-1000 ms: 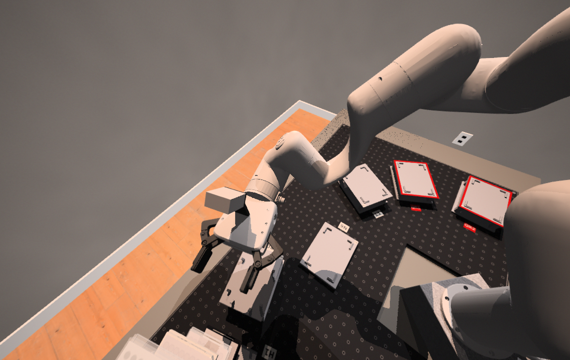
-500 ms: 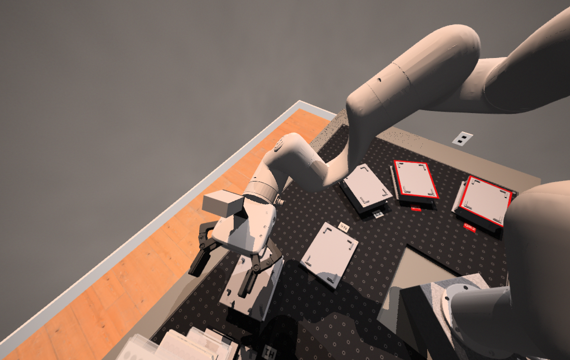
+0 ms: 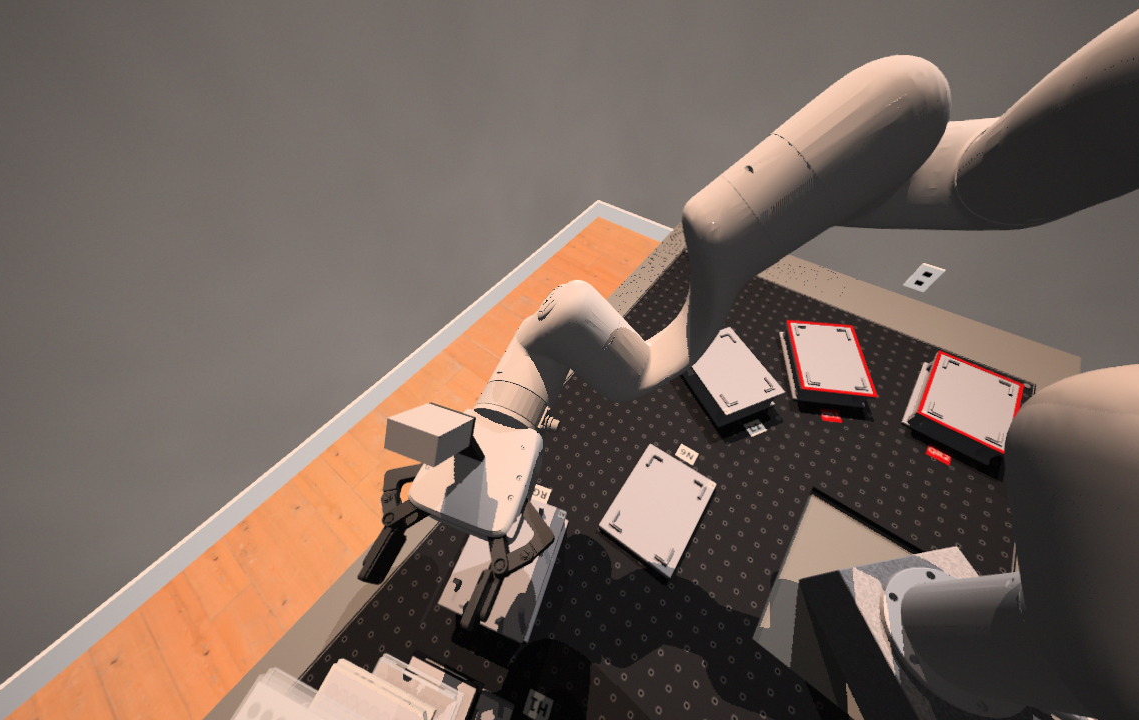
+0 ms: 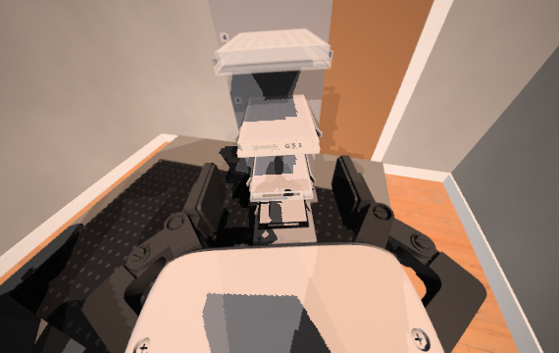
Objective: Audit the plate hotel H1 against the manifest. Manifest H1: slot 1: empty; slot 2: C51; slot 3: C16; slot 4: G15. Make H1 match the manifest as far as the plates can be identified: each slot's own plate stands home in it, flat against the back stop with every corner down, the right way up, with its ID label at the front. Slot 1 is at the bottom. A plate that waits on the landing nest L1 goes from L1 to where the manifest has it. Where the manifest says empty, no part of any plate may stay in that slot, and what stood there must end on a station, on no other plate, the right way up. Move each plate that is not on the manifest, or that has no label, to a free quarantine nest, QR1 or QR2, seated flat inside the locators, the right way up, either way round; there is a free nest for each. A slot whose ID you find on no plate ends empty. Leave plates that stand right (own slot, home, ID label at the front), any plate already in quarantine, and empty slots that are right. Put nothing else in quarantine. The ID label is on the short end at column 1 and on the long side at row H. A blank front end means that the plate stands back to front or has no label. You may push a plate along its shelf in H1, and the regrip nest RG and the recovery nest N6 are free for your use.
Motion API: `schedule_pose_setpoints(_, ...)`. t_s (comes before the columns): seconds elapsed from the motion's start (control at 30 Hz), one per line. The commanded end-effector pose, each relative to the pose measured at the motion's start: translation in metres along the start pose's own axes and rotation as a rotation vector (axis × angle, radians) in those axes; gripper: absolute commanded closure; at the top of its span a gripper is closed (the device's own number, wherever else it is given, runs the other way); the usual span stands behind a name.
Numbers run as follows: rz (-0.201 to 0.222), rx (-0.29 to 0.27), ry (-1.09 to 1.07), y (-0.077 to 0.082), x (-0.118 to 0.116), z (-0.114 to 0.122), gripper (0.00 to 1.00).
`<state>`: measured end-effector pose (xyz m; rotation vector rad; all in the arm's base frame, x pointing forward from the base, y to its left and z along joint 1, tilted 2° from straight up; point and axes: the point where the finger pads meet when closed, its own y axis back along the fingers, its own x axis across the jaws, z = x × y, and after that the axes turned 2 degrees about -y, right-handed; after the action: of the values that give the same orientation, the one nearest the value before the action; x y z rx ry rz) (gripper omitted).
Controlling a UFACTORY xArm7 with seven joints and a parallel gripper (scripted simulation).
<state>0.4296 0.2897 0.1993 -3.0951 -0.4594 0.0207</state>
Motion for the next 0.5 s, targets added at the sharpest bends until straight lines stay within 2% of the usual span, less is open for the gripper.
schedule_pose_setpoints(0.0,0.001,-0.001,0.004,-0.004,0.001,-0.001,0.0)
schedule_pose_setpoints(0.47,0.001,-0.001,0.004,-0.026,0.001,-0.001,0.0)
